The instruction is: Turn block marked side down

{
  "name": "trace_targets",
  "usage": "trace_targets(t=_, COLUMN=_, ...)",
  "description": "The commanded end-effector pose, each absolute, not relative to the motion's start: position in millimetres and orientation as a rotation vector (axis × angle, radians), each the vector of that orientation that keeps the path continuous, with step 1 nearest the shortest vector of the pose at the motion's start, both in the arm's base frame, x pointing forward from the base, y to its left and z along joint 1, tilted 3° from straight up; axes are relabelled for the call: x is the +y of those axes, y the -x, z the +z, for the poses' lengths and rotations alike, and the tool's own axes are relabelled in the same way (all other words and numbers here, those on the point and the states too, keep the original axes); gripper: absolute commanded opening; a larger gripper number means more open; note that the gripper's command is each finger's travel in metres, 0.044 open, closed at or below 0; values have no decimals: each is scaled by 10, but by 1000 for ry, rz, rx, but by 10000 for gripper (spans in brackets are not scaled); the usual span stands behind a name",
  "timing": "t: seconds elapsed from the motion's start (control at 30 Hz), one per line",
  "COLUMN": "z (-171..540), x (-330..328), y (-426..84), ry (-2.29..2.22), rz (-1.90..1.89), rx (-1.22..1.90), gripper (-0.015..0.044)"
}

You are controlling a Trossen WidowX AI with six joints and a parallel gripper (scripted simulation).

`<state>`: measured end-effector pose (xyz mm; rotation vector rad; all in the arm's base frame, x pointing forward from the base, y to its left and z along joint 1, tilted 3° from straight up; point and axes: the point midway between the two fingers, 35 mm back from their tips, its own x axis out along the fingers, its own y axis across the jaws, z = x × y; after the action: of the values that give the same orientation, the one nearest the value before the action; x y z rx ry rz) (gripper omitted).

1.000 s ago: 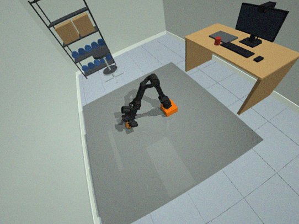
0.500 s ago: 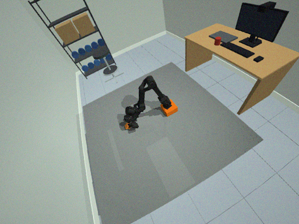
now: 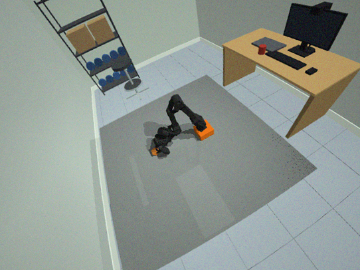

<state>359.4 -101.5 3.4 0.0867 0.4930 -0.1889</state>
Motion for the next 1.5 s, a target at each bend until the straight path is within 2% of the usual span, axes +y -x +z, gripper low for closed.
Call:
trace_targets(t=0.0, z=43, x=-997, y=-3563, ry=-90, rz=-186, rx=468, gripper=0)
trace_targets(t=0.53, z=62, x=-996, y=-3557, ry=-87, rz=-187, rx=441, gripper=0)
trace_targets(t=1.1, z=62, x=-996, y=-3557, ry=-87, rz=-187, rx=441, gripper=440)
trace_targets(t=1.47, z=62, x=-996, y=-3557, ry=-87, rz=-187, rx=441, gripper=440)
